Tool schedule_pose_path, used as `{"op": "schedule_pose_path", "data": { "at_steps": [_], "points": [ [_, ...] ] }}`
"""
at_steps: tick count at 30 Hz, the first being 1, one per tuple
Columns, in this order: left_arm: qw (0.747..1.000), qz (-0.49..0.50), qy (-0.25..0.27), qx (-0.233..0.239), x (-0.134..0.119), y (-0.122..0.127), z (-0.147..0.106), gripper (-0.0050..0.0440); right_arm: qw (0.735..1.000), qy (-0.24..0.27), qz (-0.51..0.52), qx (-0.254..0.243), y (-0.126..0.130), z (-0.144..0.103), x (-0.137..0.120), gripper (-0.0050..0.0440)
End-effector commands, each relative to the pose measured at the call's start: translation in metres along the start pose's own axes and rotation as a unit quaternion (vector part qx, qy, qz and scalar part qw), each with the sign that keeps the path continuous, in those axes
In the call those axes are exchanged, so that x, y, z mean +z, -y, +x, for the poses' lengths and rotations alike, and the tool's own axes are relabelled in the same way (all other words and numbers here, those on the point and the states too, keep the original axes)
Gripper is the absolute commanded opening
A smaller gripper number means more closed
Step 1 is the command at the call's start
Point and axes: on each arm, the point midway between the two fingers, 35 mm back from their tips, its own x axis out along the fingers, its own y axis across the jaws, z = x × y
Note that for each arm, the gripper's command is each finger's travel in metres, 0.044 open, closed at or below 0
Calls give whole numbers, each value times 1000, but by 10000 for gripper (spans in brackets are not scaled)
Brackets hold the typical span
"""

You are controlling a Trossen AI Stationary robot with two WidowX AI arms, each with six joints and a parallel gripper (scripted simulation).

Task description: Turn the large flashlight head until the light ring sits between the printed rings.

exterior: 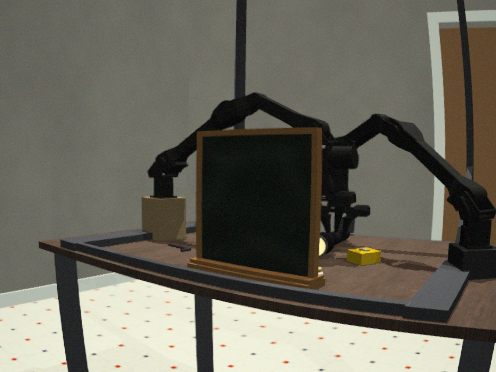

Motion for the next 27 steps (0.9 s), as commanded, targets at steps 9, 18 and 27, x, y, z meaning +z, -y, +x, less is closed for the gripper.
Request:
{"op": "schedule_pose_path", "data": {
  "at_steps": [9, 18, 27],
  "points": [
    [1000, 1, 11, 12, 3, -3, -13, 131, 996, 1, -3, -90, 7, -23, -1, 440],
    [1000, 1, 11, 12, 3, -3, -13, 131, 990, 1, -4, -140, -2, -22, -1, 440],
    [1000, 1, 11, 12, 3, -3, -13, 131, 983, 0, -5, -181, -12, -23, 0, 440]
  ]
}}
